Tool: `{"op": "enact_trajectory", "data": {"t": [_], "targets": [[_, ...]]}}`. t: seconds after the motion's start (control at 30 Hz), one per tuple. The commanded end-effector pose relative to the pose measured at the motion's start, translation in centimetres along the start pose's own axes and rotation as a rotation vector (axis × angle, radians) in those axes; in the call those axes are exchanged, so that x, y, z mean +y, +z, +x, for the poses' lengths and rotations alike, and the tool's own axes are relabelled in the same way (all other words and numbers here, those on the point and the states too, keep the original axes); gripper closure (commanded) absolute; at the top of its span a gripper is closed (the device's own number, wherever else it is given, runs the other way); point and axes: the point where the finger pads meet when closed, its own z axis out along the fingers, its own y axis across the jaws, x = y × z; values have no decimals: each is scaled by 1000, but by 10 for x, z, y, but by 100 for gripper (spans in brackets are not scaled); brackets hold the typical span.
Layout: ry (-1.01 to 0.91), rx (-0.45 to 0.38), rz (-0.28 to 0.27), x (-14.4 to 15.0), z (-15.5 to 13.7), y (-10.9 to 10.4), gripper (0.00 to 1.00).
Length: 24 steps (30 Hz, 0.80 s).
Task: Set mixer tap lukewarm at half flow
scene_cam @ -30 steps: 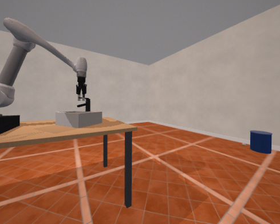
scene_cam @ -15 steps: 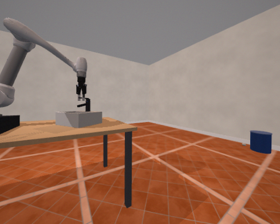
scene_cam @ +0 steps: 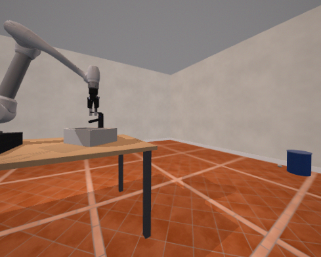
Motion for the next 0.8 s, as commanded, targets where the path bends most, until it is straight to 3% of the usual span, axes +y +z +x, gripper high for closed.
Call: {"op": "enact_trajectory", "data": {"t": [0.0,0.77], "targets": [[0,0,0,0,0,0,62],[0,0,0,0,0,-5,62]]}}
